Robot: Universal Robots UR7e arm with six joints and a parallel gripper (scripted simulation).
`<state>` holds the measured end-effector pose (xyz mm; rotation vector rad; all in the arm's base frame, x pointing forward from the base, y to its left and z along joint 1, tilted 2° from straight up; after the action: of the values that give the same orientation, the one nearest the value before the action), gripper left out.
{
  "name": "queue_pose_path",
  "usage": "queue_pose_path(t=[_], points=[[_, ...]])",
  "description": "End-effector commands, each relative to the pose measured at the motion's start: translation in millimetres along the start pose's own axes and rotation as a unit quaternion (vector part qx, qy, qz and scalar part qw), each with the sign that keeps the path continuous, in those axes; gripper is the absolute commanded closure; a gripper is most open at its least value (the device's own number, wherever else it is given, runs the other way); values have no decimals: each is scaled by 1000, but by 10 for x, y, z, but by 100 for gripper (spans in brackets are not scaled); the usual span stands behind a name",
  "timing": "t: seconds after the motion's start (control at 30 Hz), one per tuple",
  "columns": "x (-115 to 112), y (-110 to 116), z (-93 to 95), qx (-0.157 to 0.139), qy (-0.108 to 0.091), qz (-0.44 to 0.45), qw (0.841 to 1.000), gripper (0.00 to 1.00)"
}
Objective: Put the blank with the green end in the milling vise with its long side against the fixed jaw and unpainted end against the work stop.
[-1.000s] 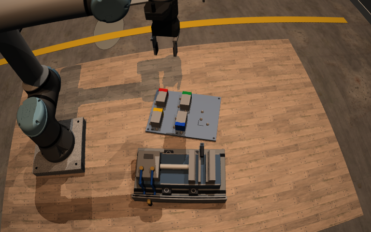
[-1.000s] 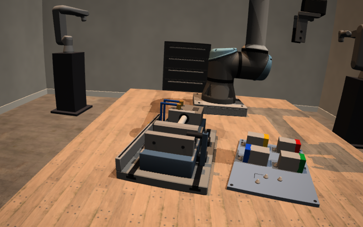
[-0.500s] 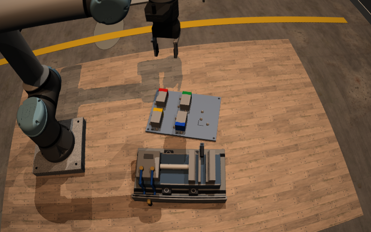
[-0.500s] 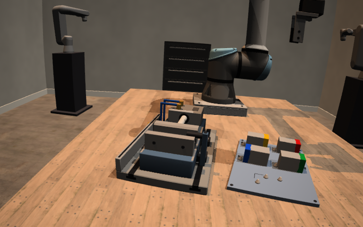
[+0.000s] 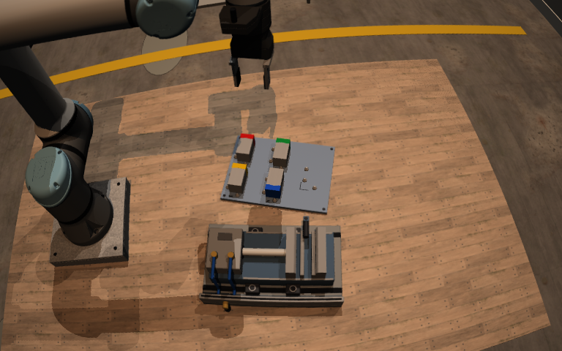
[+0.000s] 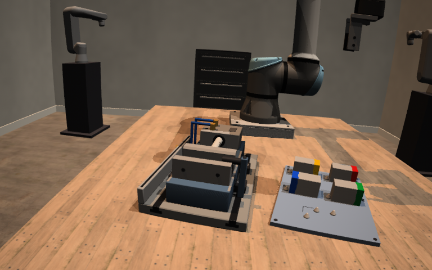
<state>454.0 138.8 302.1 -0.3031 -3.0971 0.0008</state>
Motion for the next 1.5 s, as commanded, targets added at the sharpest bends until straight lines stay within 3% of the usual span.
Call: queue_pose_path(t=[0.0,1.2,1.37,1.47], points=[[-3,-2,-5,0,-1,0,1000,0],[-18,-33,0,0,-1,0,1000,0],[-238,525,-2,0,-1,0,1000,0],[-238,525,-2,0,-1,0,1000,0]])
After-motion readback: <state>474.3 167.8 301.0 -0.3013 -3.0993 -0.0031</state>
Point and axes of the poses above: the point where the finger pads meet when closed, its own z axis out along the fingers, its own x axis across the jaws, y = z × x, the point moved 3 cm from there along -z, back along the fingers, and after that the axes turned 1 degree about -z, right-handed, at the moved point
